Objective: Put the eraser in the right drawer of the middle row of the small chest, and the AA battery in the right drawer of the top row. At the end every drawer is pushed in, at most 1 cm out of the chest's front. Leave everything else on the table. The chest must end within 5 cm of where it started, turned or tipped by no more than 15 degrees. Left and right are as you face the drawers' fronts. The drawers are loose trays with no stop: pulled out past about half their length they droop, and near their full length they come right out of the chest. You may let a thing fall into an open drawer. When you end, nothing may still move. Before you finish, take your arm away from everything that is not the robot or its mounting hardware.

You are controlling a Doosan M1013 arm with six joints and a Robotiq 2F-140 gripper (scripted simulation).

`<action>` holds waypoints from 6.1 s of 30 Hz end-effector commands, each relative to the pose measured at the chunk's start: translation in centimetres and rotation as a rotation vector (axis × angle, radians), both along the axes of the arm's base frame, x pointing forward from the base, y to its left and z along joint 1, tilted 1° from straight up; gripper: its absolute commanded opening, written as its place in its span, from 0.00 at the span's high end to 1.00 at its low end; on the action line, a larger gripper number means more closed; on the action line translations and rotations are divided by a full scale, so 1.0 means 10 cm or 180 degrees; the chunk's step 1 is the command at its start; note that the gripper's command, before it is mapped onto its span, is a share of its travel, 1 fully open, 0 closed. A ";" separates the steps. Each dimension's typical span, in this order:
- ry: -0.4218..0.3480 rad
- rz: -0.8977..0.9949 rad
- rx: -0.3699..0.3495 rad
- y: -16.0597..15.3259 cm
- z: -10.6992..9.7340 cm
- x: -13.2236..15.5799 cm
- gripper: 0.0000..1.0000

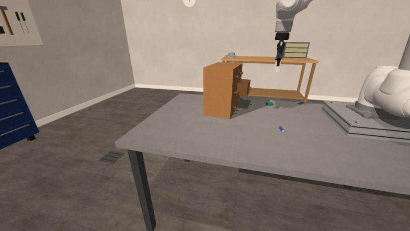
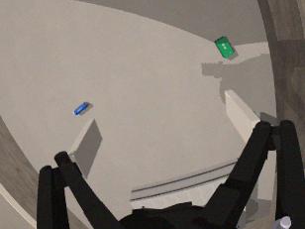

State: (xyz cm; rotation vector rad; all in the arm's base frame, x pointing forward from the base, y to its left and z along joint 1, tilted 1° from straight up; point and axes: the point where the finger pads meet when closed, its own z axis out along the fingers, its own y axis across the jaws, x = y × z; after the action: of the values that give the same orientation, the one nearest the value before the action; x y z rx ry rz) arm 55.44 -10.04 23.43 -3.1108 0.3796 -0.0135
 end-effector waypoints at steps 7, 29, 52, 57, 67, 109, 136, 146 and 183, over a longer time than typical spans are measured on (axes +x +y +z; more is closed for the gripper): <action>0.0004 0.0000 0.0002 0.00 0.00 -0.01 0.00; -0.0037 0.0000 -0.0008 -0.07 -0.20 -0.95 0.00; -0.0657 -0.0006 -0.0162 -0.11 -0.36 -0.79 0.00; -0.0961 -0.0008 -0.0237 -0.13 -0.44 -0.71 0.00; -0.1537 -0.0013 -0.0379 -0.17 -0.60 -0.56 0.00; -0.2499 -0.0007 -0.0579 -0.19 -0.86 -0.30 0.00; -0.2967 -0.0025 -0.0728 -0.25 -0.97 -0.18 0.00; -0.3386 -0.0030 -0.0835 -0.28 -1.08 -0.07 0.00; -0.3769 -0.0034 -0.0933 -0.31 -1.18 0.03 1.00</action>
State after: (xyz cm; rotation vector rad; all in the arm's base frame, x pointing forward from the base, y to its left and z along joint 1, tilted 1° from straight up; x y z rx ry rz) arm 55.76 -13.14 11.60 -2.6621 0.3329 -1.8766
